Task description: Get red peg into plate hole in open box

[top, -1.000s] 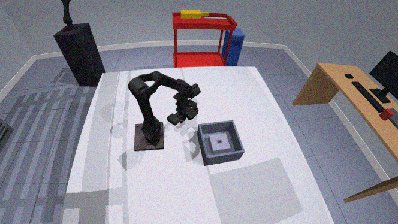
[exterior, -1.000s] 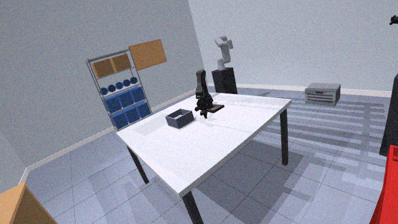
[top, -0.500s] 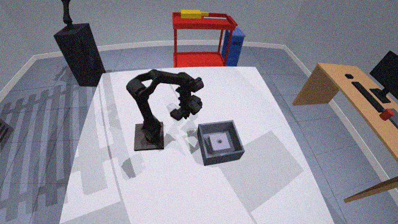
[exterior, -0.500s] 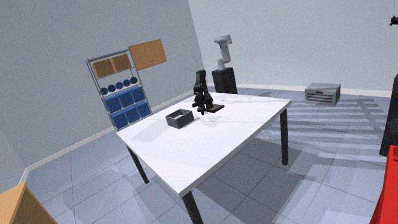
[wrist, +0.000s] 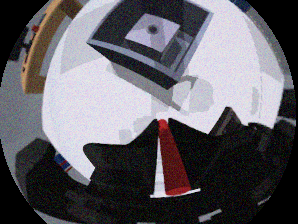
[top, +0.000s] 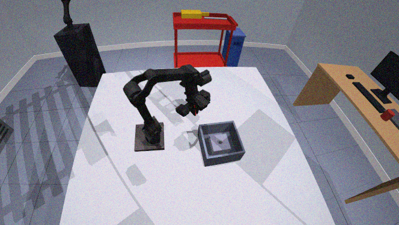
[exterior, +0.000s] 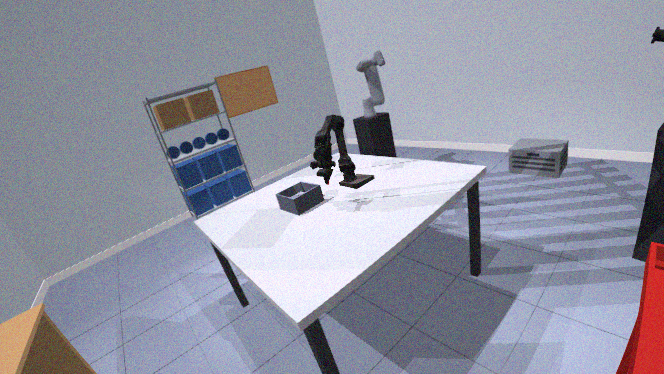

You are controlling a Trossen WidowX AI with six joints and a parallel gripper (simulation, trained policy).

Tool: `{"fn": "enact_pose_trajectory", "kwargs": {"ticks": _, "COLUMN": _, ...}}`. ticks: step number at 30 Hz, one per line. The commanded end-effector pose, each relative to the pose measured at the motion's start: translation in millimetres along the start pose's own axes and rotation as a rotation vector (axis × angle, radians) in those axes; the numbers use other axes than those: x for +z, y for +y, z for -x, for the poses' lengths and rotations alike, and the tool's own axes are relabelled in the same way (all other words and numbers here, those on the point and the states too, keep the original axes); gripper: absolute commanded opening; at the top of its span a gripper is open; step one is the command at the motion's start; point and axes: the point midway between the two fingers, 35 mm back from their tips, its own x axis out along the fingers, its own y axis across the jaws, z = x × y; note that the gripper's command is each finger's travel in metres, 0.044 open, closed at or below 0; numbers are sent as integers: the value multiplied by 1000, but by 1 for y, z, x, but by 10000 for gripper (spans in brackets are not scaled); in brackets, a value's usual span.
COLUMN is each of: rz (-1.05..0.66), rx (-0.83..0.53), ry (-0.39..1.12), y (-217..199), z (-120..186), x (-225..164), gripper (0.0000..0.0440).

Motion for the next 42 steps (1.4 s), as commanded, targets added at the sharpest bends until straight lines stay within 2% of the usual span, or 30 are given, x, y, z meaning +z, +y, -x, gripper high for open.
{"fn": "enact_pose_trajectory", "kwargs": {"ticks": 1, "rz": -46, "rx": 12, "ry": -27, "y": 2, "z": 5, "x": 15, "gripper": 0}}
{"fn": "enact_pose_trajectory", "kwargs": {"ticks": 11, "rz": -157, "rx": 13, "ry": -81, "y": 5, "z": 5, "x": 64, "gripper": 0}}
{"fn": "enact_pose_trajectory", "kwargs": {"ticks": 22, "rz": -210, "rx": 6, "ry": -118, "y": 3, "z": -13, "x": 119, "gripper": 0}}
{"fn": "enact_pose_trajectory", "kwargs": {"ticks": 33, "rz": -175, "rx": 3, "ry": -99, "y": -3, "z": -42, "x": 160, "gripper": 1}}
{"fn": "enact_pose_trajectory", "kwargs": {"ticks": 42, "rz": -99, "rx": 10, "ry": -51, "y": -6, "z": -68, "x": 175, "gripper": 0}}
